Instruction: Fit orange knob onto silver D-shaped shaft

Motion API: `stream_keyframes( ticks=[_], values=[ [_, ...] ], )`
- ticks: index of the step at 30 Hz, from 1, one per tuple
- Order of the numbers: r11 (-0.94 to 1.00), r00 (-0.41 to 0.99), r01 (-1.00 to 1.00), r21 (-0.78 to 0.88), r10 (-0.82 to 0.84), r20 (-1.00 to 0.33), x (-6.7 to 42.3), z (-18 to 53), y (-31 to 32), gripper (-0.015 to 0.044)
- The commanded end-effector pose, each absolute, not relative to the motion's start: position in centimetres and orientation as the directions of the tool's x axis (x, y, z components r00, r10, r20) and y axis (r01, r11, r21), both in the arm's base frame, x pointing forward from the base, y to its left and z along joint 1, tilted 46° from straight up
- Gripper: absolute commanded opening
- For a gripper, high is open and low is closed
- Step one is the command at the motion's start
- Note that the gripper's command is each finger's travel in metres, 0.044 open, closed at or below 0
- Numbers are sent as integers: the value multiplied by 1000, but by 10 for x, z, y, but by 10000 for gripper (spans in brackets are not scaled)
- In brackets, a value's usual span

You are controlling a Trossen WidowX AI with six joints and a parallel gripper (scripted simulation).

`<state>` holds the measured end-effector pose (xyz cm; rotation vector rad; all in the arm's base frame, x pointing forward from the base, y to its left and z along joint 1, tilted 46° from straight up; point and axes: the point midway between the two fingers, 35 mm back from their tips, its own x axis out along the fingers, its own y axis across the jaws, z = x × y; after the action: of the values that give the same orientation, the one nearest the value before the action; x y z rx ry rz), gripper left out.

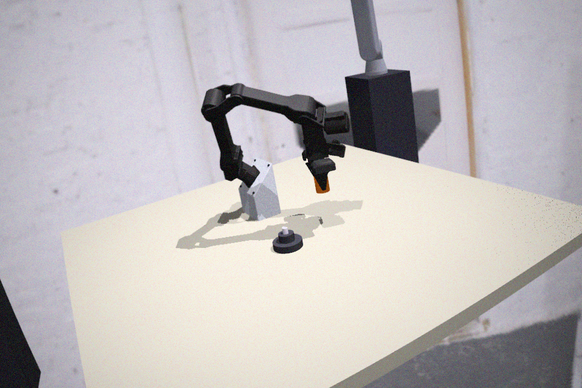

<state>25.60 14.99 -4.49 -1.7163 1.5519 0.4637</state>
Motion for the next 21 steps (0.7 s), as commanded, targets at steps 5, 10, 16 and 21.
stream_keyframes(
  ticks=[5,10,16,21],
  values=[
    [33,184,-959,-282,-683,-706,268,-79,120,0],
    [36,181,-959,-281,-685,-706,274,-99,101,0],
    [41,176,-959,-281,-690,-702,281,-121,79,0],
    [42,175,-959,-281,-690,-702,281,-123,76,0]
  ],
)
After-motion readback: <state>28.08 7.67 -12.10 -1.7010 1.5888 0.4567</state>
